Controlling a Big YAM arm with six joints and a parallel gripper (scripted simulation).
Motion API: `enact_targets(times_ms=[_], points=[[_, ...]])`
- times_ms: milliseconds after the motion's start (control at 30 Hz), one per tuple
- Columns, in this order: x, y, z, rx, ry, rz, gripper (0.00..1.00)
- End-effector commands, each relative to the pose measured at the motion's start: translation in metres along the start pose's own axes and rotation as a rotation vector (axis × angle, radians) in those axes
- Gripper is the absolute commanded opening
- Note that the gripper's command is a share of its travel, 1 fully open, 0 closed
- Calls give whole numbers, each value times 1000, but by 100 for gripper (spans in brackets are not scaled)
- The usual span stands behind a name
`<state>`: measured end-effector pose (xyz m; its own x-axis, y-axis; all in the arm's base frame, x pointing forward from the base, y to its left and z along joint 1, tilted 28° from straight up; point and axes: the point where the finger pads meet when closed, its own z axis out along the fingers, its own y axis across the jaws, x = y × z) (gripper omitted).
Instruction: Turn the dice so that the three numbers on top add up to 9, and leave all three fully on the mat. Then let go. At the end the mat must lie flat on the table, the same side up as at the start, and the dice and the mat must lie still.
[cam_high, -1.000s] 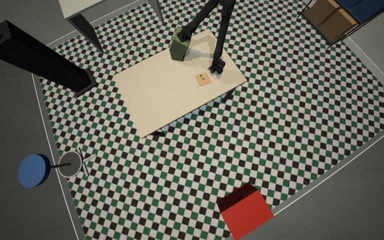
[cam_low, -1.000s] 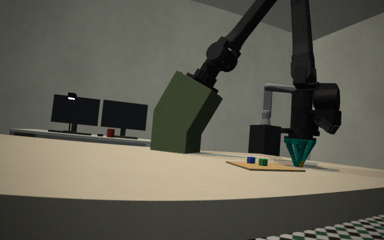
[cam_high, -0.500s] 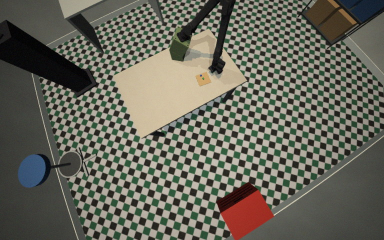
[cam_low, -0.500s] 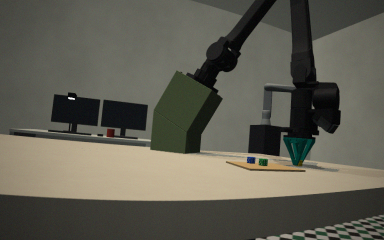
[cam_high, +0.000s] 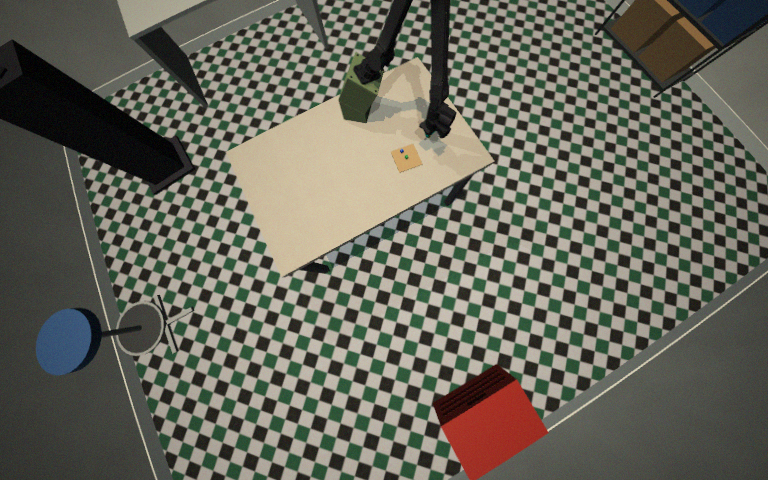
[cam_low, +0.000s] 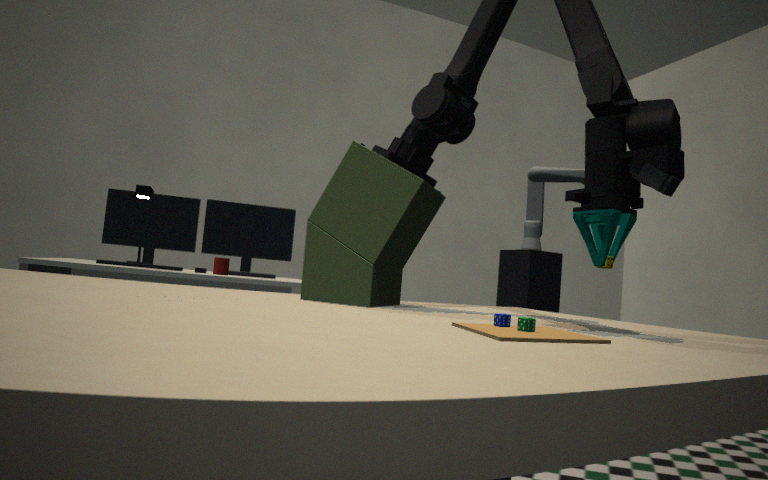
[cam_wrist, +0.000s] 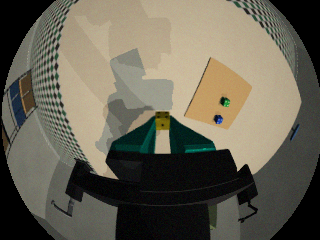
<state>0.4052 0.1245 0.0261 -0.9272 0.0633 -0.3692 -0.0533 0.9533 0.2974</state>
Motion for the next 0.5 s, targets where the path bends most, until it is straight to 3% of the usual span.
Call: enact_targets(times_ms=[0, 67, 100, 233, 267, 367, 467], points=[[-8, 2, -19, -3, -22, -20, 11], [-7, 6, -20, -7, -19, -30, 11], [1, 1, -9, 2, 14, -22, 11], [1, 1, -9, 3, 14, -22, 11], [-7, 5, -17, -6, -17, -29, 11], [-8, 6, -18, -7, -22, -30, 11], [-19, -15, -13, 3, -9, -4, 11]])
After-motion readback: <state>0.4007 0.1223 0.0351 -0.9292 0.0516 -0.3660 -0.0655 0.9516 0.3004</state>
